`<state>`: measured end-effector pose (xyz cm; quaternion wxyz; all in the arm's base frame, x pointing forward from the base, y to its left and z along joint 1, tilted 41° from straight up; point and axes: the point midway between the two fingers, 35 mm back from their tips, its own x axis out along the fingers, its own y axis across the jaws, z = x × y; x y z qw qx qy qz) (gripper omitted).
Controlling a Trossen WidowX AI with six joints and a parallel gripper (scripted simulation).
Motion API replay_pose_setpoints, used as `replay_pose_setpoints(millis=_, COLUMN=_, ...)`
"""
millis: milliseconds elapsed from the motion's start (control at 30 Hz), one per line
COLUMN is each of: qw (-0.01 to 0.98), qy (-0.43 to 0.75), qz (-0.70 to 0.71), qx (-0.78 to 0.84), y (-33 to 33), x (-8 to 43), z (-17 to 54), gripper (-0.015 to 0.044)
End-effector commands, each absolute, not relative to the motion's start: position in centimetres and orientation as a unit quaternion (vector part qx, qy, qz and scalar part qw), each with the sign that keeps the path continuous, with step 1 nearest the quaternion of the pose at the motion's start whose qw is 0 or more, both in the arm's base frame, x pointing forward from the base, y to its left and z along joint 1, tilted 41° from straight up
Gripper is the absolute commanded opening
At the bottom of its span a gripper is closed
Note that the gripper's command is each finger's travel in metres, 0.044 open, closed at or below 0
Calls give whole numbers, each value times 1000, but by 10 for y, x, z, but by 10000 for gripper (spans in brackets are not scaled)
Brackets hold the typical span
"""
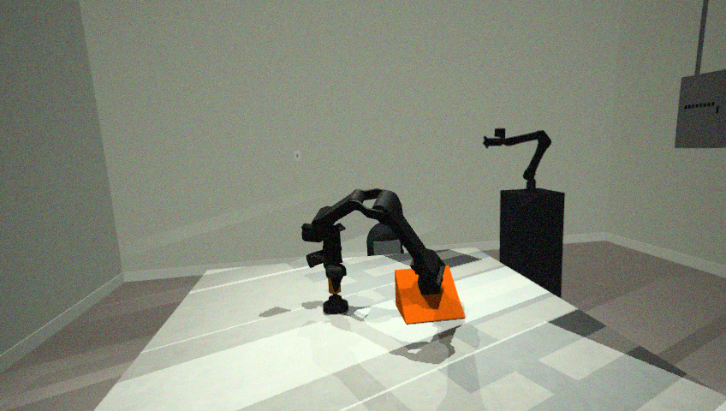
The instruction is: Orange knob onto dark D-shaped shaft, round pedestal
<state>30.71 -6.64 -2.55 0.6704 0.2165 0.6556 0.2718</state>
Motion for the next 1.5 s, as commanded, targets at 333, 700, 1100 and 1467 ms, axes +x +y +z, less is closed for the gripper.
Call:
replay_pose_setpoints(millis=333, qw=648, qy=678, qz=202, qx=283, y=-66, x=308, z=-23, gripper=0)
replay_pose_setpoints(millis=700, qw=648, qy=677, qz=202, qx=283, y=-66, x=308, z=-27, gripper=0)
replay_pose_setpoints(millis=1100, qw=648, qy=678, qz=202, qx=283, y=-66, x=307, z=-24, gripper=0)
replay_pose_setpoints(millis=1467, qw=615, qy=695, qz=130, qx=349, y=-68, x=310, z=-22, gripper=0)
